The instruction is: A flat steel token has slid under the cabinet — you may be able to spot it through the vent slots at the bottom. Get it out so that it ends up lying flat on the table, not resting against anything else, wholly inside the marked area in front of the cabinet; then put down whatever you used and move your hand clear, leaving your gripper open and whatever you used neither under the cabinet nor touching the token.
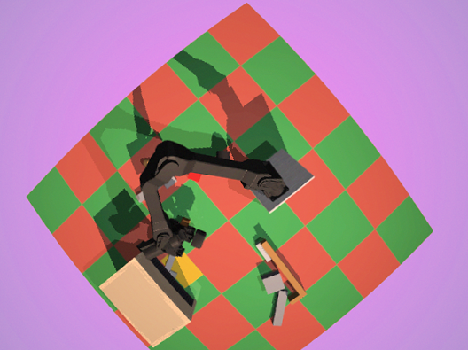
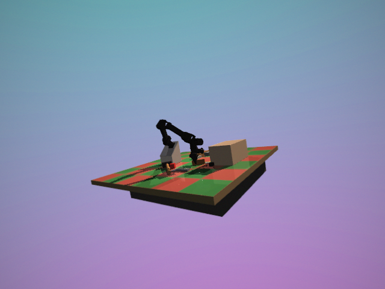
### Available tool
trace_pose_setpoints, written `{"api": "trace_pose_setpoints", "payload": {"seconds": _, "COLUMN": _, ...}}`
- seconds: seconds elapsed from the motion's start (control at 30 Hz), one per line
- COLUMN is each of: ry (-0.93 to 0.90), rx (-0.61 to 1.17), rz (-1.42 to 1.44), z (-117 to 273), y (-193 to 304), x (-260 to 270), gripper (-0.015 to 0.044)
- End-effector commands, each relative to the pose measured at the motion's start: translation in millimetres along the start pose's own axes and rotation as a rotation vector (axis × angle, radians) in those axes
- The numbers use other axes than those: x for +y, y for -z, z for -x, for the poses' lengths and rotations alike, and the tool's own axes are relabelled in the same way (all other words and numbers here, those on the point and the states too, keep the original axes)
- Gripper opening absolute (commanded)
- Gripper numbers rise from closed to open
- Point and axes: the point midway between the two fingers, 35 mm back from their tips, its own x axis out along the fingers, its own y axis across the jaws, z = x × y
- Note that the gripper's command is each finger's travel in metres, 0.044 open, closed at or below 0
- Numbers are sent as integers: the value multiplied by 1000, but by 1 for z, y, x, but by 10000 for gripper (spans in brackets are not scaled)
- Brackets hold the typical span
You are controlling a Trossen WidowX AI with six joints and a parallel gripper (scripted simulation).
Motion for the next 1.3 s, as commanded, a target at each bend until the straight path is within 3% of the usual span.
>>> {"api": "trace_pose_setpoints", "payload": {"seconds": 0.0, "ry": -16, "rx": -5, "rz": 6, "z": -1, "y": 1, "x": 9, "gripper": 0}}
{"api": "trace_pose_setpoints", "payload": {"seconds": 1.27, "ry": -16, "rx": -3, "rz": 7, "z": -1, "y": 31, "x": 3, "gripper": 0}}
